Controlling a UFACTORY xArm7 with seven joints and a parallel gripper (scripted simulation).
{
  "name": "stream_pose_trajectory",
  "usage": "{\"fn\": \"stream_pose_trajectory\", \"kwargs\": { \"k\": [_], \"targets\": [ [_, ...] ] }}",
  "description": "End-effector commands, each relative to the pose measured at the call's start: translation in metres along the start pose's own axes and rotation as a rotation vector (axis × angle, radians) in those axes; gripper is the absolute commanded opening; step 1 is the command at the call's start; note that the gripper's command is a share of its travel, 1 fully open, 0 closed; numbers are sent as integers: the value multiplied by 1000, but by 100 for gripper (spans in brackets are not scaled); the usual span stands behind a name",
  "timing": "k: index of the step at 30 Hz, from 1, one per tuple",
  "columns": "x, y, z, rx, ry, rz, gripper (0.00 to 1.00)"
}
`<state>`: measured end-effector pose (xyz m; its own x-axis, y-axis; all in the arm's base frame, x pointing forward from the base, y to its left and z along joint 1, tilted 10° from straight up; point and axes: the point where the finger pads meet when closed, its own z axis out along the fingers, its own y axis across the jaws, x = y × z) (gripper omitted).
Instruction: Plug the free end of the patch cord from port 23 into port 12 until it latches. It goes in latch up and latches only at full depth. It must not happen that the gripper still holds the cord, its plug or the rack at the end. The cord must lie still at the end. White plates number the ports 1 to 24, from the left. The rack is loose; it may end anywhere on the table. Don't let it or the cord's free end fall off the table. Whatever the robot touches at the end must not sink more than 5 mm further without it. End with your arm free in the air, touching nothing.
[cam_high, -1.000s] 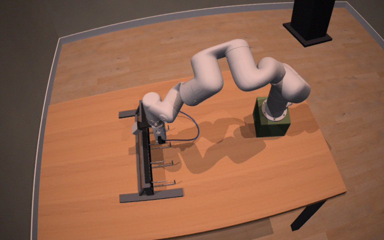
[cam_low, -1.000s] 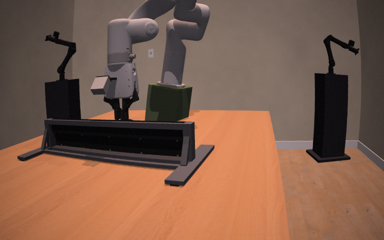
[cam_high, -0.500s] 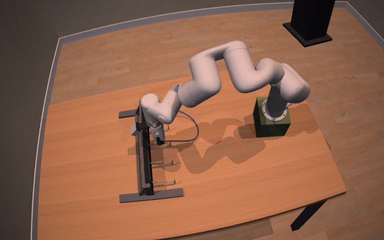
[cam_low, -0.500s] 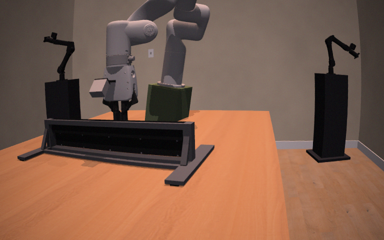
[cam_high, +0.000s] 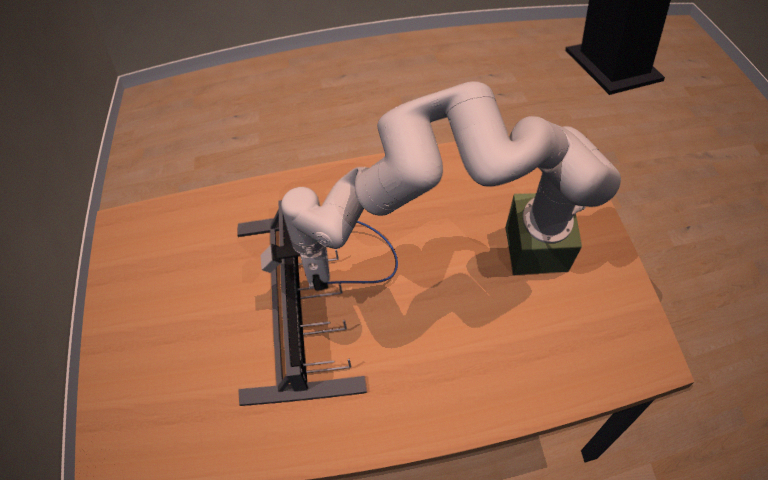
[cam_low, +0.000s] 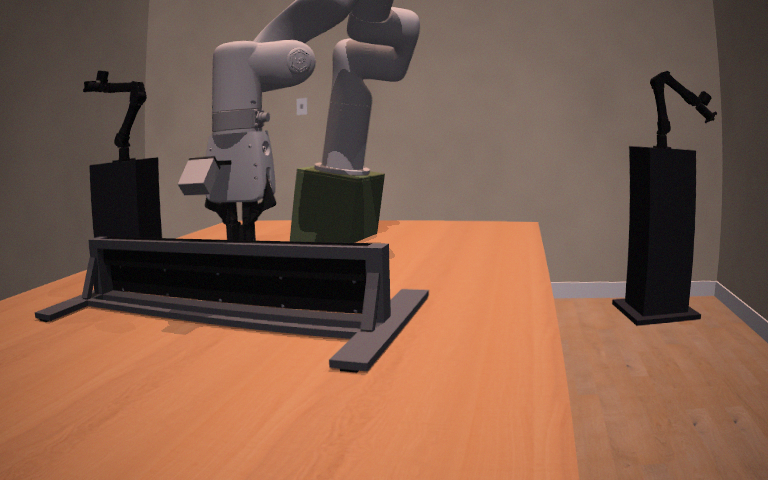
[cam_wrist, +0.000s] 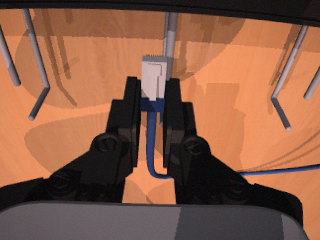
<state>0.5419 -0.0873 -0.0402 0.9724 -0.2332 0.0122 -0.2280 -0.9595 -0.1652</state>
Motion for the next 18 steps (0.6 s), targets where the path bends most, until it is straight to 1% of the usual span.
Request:
{"fn": "stream_pose_trajectory", "kwargs": {
  "k": [1, 18],
  "targets": [
    [3, 0, -2, 0, 5, 0, 0],
    [22, 1, -2, 0, 6, 0, 0]
  ]
}}
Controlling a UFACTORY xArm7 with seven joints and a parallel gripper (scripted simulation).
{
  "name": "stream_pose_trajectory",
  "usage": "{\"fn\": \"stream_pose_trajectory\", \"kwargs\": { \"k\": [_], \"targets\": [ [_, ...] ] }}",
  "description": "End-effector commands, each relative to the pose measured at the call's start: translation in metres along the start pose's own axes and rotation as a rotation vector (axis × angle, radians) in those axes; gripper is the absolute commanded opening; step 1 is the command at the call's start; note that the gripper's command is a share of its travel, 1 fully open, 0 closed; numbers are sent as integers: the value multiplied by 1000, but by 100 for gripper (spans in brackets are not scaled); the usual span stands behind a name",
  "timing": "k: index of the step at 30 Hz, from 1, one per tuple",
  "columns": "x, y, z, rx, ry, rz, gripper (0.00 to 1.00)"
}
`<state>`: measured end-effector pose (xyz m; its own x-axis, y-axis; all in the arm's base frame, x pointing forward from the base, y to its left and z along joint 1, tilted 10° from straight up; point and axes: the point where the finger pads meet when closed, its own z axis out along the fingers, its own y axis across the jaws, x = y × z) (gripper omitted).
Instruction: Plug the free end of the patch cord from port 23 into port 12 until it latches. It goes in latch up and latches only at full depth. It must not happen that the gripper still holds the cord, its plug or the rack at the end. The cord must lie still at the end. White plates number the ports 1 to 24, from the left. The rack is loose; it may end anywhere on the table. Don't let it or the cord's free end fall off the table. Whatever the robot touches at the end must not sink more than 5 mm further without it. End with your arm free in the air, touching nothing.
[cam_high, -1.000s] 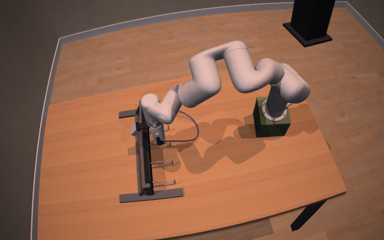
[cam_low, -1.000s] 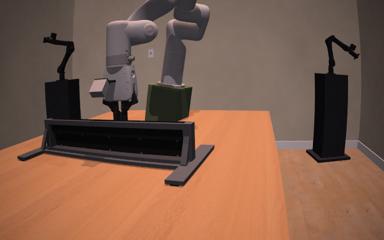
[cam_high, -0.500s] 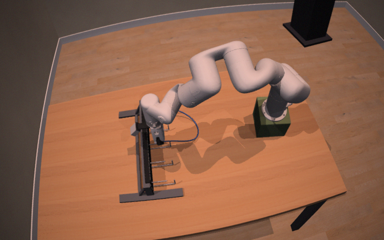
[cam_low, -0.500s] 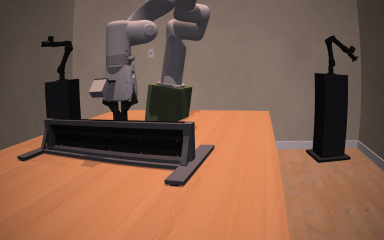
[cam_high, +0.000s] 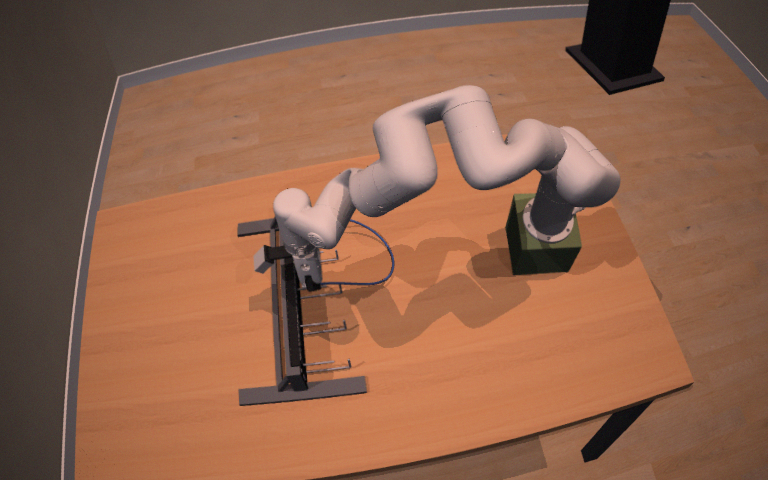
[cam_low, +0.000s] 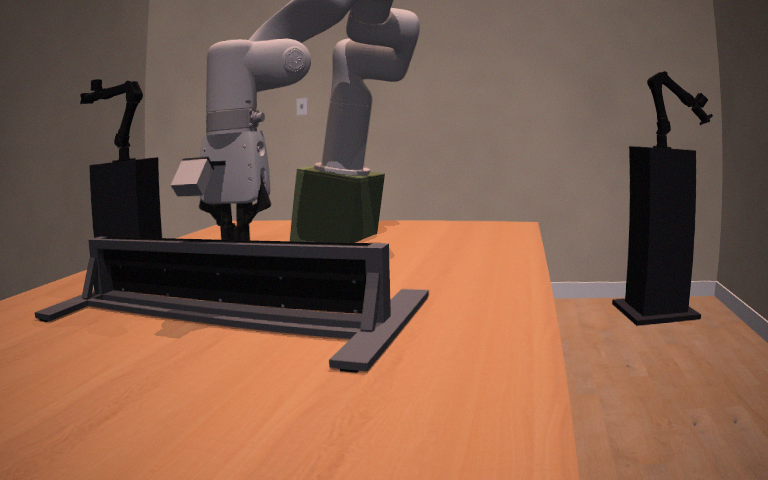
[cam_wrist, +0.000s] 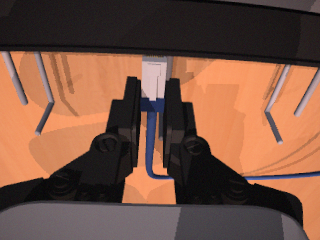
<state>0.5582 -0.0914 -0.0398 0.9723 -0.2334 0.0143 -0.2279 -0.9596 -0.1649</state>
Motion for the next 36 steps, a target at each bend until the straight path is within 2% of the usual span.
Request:
{"fn": "stream_pose_trajectory", "kwargs": {
  "k": [1, 36],
  "targets": [
    [7, 0, -2, 0, 4, 0, 0],
    [12, 0, -2, 0, 4, 0, 0]
  ]
}}
